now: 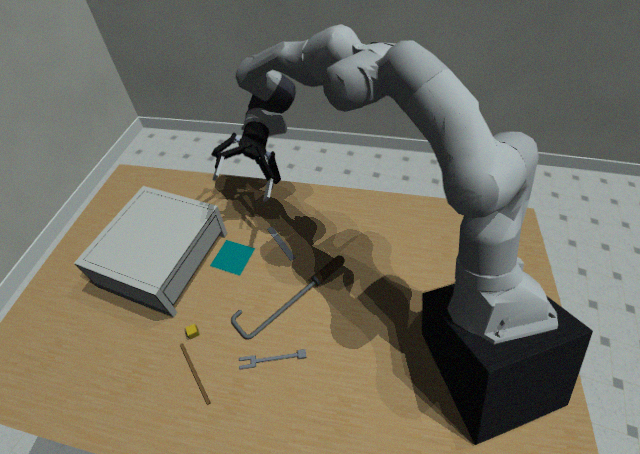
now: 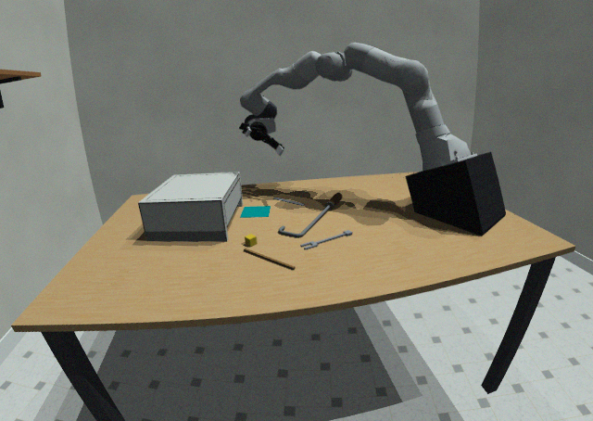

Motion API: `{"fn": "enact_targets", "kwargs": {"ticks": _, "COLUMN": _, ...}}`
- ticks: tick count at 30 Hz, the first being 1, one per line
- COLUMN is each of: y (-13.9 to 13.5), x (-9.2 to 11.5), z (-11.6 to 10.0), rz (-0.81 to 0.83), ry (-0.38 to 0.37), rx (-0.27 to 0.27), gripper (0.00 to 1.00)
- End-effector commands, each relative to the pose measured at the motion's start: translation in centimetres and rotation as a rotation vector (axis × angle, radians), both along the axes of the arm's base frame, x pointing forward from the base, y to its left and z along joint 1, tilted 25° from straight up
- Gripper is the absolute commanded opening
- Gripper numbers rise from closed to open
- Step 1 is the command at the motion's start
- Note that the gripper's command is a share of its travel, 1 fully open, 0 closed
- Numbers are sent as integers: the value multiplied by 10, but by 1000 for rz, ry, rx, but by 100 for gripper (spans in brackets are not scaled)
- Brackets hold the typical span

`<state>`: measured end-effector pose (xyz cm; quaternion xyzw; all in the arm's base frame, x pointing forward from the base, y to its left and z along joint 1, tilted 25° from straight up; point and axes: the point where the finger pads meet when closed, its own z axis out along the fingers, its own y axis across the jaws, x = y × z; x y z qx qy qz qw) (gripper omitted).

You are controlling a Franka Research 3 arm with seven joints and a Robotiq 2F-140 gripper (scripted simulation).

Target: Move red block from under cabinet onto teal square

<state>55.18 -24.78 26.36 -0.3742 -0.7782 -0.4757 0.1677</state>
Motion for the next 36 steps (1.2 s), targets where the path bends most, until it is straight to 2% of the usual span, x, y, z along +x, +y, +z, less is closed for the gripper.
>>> {"fn": "enact_targets", "kwargs": {"ticks": 1, "y": 0, "x": 0, "z": 0, "rz": 0, "ry": 0, "rx": 0, "gripper": 100}}
{"fn": "enact_targets", "kwargs": {"ticks": 17, "y": 0, "x": 0, "z": 0, "rz": 0, "ry": 0, "rx": 0, "gripper": 100}}
{"fn": "enact_targets", "kwargs": {"ticks": 18, "y": 0, "x": 0, "z": 0, "rz": 0, "ry": 0, "rx": 0, "gripper": 0}}
{"fn": "enact_targets", "kwargs": {"ticks": 22, "y": 1, "x": -1, "z": -1, "rz": 5, "ry": -4, "rx": -12, "gripper": 0}}
{"fn": "enact_targets", "kwargs": {"ticks": 25, "y": 3, "x": -4, "z": -5, "rz": 19, "ry": -14, "rx": -45, "gripper": 0}}
{"fn": "enact_targets", "kwargs": {"ticks": 28, "y": 7, "x": -11, "z": -12, "rz": 52, "ry": -33, "rx": -106, "gripper": 0}}
{"fn": "enact_targets", "kwargs": {"ticks": 32, "y": 15, "x": -31, "z": -26, "rz": 144, "ry": -77, "rx": -235, "gripper": 0}}
{"fn": "enact_targets", "kwargs": {"ticks": 34, "y": 15, "x": -31, "z": -26, "rz": 144, "ry": -77, "rx": -235, "gripper": 0}}
{"fn": "enact_targets", "kwargs": {"ticks": 35, "y": 18, "x": -39, "z": -30, "rz": 179, "ry": -91, "rx": -275, "gripper": 0}}
{"fn": "enact_targets", "kwargs": {"ticks": 36, "y": 18, "x": -39, "z": -30, "rz": 179, "ry": -91, "rx": -275, "gripper": 0}}
